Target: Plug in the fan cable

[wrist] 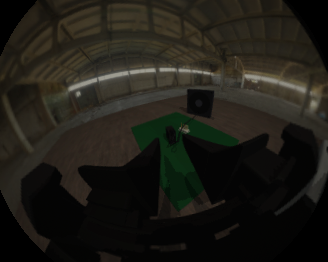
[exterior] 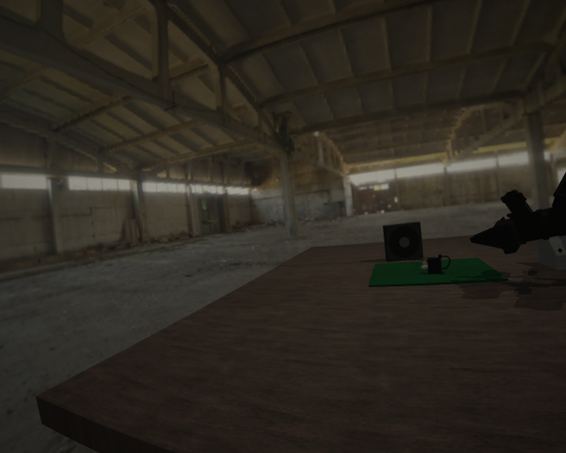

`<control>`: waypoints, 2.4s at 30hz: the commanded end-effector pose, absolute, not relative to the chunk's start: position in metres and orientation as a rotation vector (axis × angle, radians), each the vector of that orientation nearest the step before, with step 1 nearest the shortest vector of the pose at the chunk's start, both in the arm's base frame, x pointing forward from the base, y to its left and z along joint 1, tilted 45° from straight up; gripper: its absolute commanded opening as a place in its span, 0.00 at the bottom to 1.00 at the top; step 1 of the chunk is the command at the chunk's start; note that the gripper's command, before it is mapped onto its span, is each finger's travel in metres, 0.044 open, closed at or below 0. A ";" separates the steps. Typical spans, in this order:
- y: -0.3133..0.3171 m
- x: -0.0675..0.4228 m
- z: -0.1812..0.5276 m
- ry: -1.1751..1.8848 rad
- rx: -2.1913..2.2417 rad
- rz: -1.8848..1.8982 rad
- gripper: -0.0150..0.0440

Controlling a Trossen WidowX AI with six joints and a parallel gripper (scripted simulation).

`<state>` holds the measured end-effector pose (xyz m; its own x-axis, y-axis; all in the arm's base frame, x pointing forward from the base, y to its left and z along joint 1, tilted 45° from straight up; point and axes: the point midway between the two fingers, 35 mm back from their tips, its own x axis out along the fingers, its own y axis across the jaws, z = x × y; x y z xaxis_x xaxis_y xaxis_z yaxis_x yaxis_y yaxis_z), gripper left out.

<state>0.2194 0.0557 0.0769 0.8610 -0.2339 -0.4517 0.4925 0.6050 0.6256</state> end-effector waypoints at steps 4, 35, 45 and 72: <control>0.051 0.216 0.075 0.402 0.759 -0.446 0.71; 0.035 0.222 0.048 1.019 0.405 -0.457 1.00; 0.031 0.220 0.045 1.214 0.379 -0.401 1.00; 0.024 0.219 0.060 1.594 0.538 -0.102 1.00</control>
<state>0.2176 0.0241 0.0566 0.0206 0.2219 -0.9749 0.4034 0.8903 0.2112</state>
